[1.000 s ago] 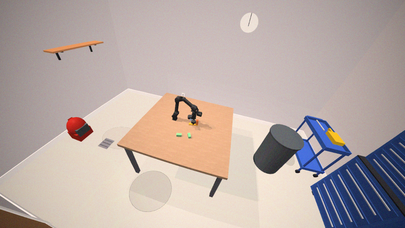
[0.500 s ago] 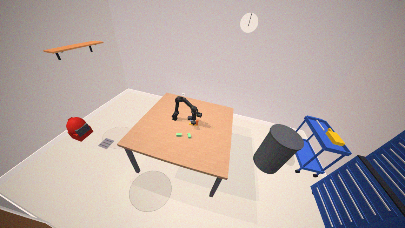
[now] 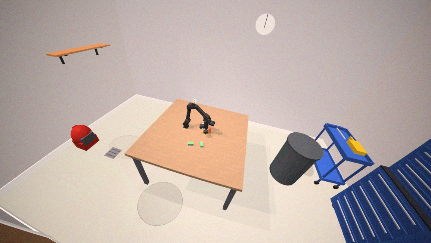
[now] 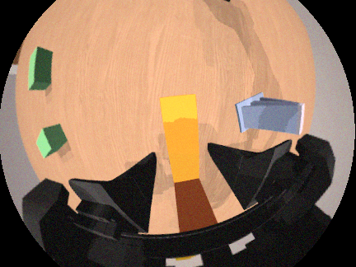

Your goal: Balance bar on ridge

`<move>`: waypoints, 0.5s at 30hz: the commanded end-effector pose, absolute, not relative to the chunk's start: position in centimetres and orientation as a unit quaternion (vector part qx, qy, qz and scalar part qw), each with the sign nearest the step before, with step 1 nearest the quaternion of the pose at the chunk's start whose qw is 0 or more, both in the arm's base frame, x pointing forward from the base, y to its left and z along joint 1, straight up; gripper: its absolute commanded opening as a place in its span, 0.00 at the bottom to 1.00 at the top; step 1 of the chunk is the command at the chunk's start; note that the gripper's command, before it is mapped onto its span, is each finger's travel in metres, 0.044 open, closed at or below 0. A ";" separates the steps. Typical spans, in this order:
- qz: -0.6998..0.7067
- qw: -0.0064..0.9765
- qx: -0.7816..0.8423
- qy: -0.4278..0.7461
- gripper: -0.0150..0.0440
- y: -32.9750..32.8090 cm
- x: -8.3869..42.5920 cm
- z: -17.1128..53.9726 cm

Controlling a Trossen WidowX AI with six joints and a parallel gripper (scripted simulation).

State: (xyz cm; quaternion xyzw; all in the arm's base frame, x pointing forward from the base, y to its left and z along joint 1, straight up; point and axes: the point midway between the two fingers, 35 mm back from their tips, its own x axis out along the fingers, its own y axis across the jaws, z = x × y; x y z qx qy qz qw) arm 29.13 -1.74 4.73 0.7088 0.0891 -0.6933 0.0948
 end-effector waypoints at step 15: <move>-0.693 0.095 0.709 0.089 0.43 -1.7 29.1 4.7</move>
